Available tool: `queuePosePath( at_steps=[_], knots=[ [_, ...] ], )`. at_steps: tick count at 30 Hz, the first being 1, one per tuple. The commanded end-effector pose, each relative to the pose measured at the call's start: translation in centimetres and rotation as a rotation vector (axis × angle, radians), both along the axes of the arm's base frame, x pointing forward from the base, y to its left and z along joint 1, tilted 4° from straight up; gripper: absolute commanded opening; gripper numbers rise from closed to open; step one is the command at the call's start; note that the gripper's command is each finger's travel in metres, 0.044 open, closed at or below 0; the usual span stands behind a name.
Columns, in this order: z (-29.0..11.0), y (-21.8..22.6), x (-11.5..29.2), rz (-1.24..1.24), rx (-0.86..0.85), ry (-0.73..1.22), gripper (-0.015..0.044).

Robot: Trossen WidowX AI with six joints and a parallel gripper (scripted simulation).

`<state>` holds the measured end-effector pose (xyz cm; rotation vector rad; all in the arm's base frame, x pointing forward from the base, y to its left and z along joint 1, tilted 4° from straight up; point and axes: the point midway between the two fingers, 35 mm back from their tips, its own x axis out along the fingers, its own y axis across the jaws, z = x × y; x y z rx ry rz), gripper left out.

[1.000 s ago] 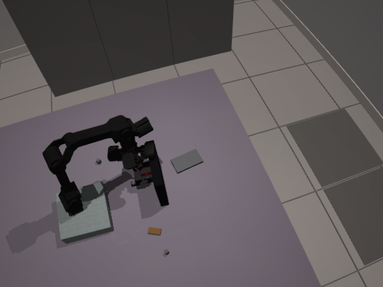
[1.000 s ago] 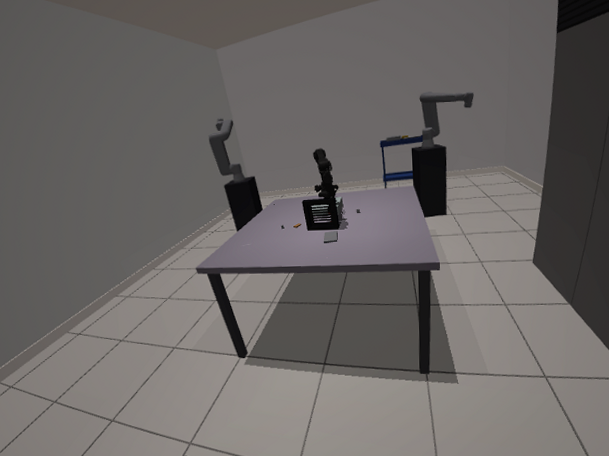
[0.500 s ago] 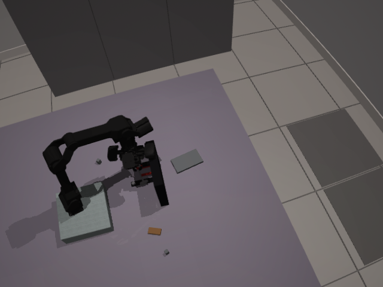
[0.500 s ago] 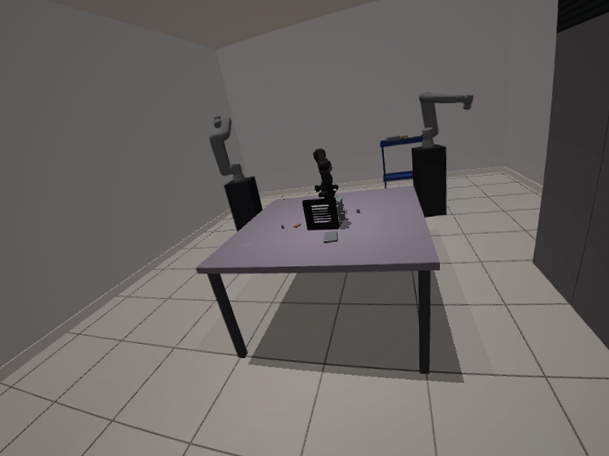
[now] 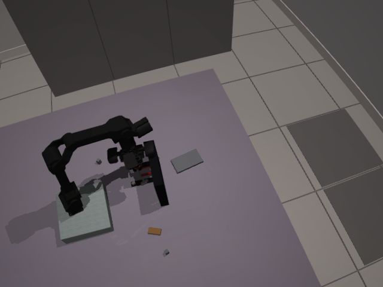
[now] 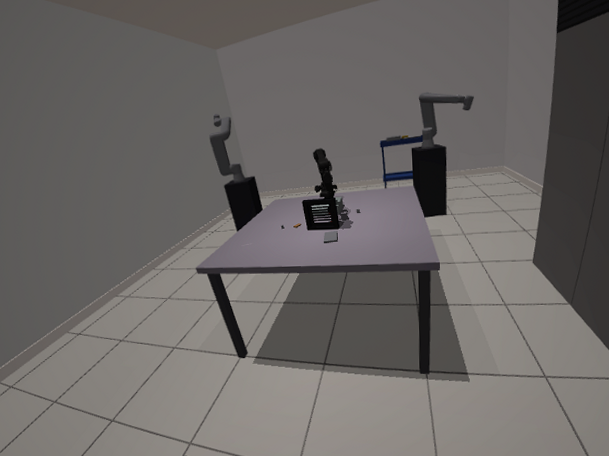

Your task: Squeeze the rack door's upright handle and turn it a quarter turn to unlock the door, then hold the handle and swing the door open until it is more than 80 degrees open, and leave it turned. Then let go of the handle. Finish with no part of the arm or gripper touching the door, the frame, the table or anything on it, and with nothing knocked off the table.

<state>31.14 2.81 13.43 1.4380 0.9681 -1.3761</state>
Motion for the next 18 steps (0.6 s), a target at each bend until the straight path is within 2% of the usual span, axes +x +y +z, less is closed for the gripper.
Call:
queuePosePath(
  at_steps=[1, 18],
  knots=[
    [-0.1, -0.2, -0.7, 0.073, -0.012, 0.012, 0.0022],
    [-0.3, -0.9, -2.9, 0.416, -0.037, 0.030, 0.0022]
  ],
)
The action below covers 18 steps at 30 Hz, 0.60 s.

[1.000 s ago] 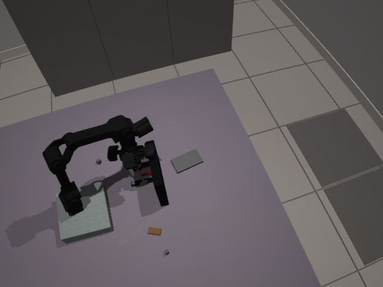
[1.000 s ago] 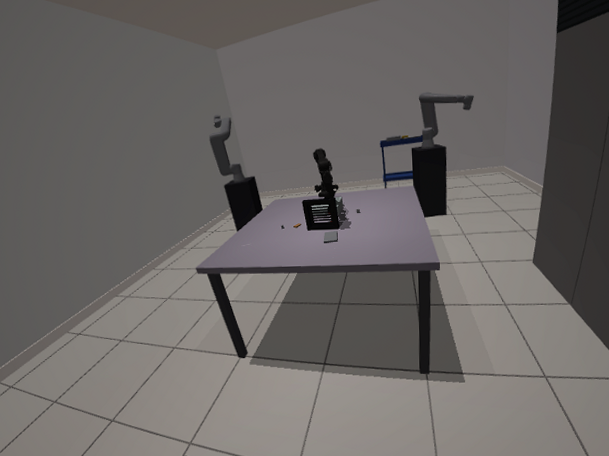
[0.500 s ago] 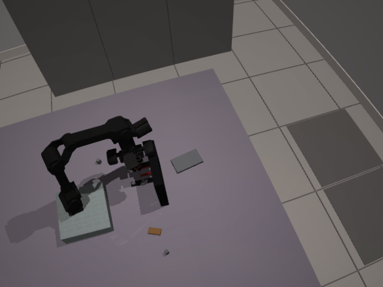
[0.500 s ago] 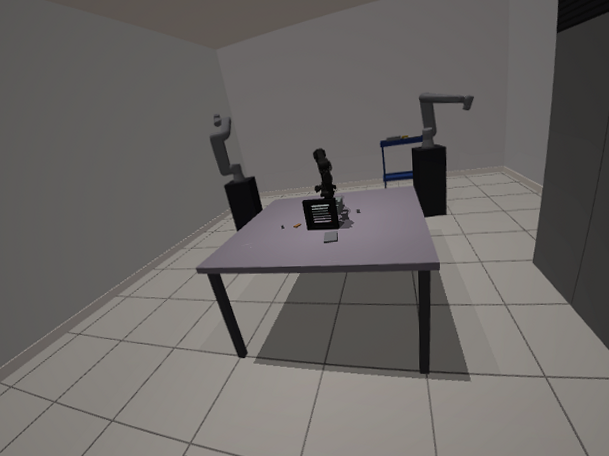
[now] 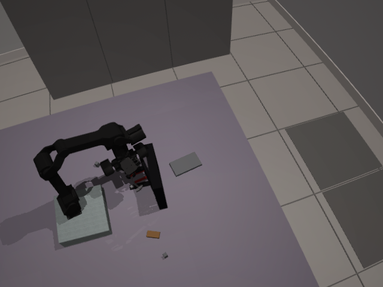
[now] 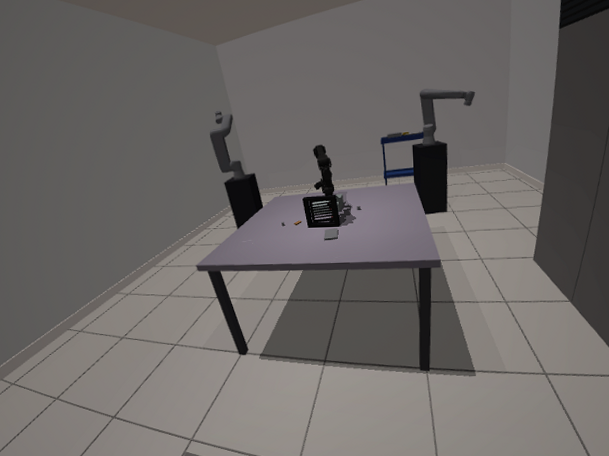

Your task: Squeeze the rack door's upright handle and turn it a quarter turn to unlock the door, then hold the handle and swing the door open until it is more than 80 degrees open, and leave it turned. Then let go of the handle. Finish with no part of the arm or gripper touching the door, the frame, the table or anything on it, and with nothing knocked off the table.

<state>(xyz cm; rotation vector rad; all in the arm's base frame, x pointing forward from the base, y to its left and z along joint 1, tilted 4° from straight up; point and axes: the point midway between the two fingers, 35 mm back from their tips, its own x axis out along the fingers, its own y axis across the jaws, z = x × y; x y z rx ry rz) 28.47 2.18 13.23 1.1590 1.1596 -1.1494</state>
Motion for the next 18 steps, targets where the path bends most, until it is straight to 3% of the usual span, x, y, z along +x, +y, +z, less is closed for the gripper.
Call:
queuePosePath(
  at_steps=[1, 18],
  knots=[
    [-0.1, -0.3, -0.4, 0.081, -0.010, -0.004, 0.0022],
    [-0.2, -2.1, -3.6, 0.372, -0.028, 0.013, 0.0022]
  ],
)
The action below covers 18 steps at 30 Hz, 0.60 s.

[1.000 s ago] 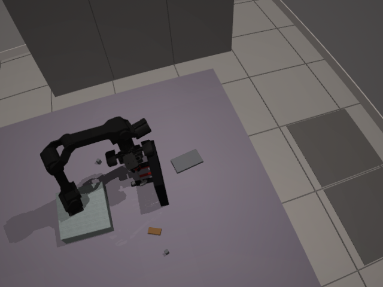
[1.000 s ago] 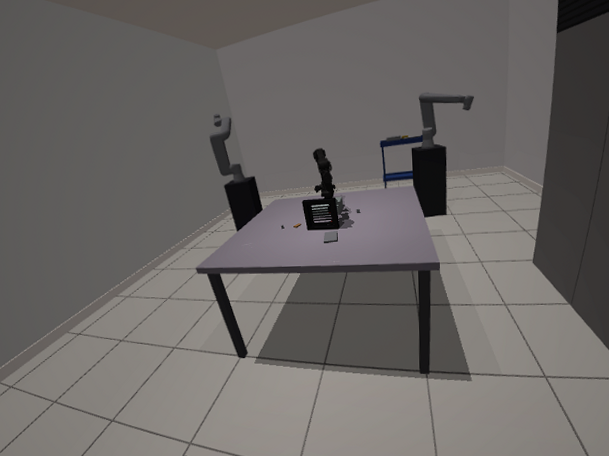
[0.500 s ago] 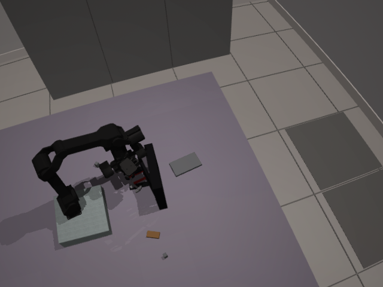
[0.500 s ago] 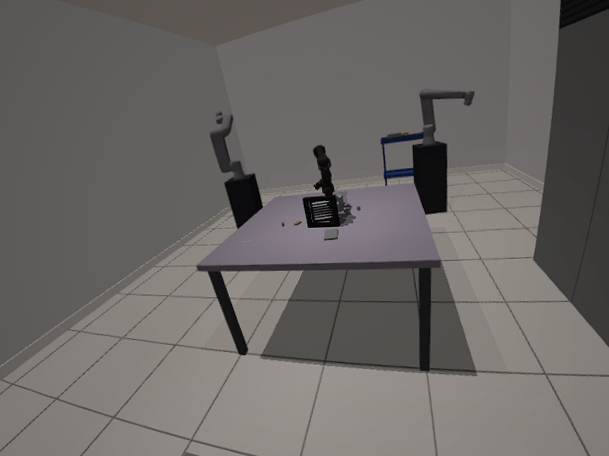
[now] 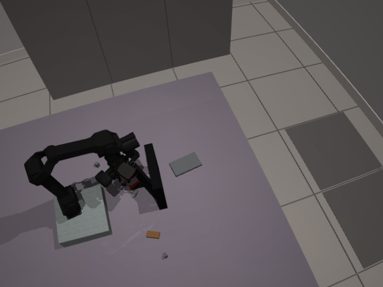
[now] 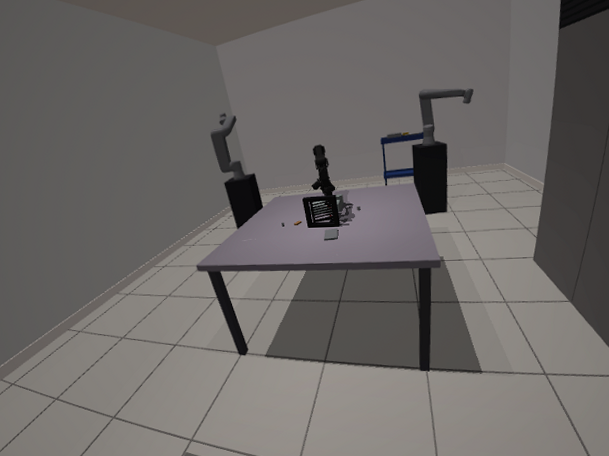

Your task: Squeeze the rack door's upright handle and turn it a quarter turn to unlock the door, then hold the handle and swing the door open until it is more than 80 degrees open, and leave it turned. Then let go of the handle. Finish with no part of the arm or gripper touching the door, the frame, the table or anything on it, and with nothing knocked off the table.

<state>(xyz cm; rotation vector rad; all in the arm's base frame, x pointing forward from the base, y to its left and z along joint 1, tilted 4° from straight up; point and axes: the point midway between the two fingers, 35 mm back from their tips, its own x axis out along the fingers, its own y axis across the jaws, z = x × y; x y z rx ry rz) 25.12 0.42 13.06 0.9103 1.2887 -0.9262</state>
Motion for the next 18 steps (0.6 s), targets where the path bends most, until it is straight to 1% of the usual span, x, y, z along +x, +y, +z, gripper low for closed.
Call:
queuePosePath(
  at_steps=[1, 18],
  knots=[
    [-0.1, -0.5, -0.4, 0.070, -0.007, -0.004, 0.0022],
    [-0.1, -2.9, -2.8, 0.316, -0.024, 0.011, 0.0022]
  ],
)
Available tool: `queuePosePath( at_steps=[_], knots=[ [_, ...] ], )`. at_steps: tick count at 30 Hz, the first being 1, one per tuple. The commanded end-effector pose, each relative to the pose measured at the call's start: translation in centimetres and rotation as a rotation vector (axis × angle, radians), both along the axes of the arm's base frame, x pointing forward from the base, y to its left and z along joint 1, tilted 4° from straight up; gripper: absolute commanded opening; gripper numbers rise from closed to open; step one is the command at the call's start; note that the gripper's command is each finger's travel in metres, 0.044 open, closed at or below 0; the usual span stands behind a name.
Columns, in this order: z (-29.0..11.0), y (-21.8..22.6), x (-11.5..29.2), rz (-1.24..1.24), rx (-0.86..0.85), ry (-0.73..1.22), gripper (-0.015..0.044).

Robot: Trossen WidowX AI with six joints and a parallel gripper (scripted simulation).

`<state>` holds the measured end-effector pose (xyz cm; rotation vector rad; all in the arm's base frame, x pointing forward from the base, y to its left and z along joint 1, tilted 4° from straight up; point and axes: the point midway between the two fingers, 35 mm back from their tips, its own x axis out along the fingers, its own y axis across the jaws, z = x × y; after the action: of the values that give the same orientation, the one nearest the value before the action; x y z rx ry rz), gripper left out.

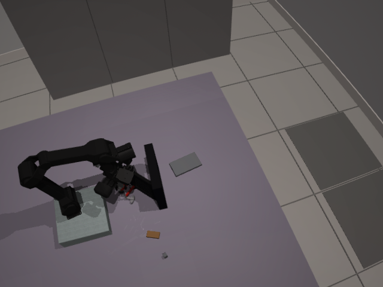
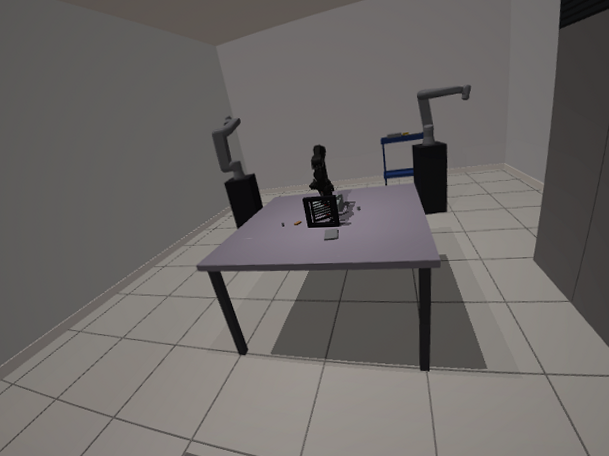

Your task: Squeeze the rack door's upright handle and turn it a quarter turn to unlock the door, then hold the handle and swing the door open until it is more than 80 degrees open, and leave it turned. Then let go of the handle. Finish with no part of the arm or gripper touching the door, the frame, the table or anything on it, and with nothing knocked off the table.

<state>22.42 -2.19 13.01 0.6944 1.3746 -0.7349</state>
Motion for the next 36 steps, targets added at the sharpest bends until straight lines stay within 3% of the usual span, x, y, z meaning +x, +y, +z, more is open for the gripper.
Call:
queuePosePath(
  at_steps=[1, 36],
  knots=[
    [-0.1, -0.5, -0.3, 0.060, -0.004, -0.005, 0.0022],
    [0.1, -6.2, -2.8, 0.504, -0.034, 0.023, 0.0022]
  ],
)
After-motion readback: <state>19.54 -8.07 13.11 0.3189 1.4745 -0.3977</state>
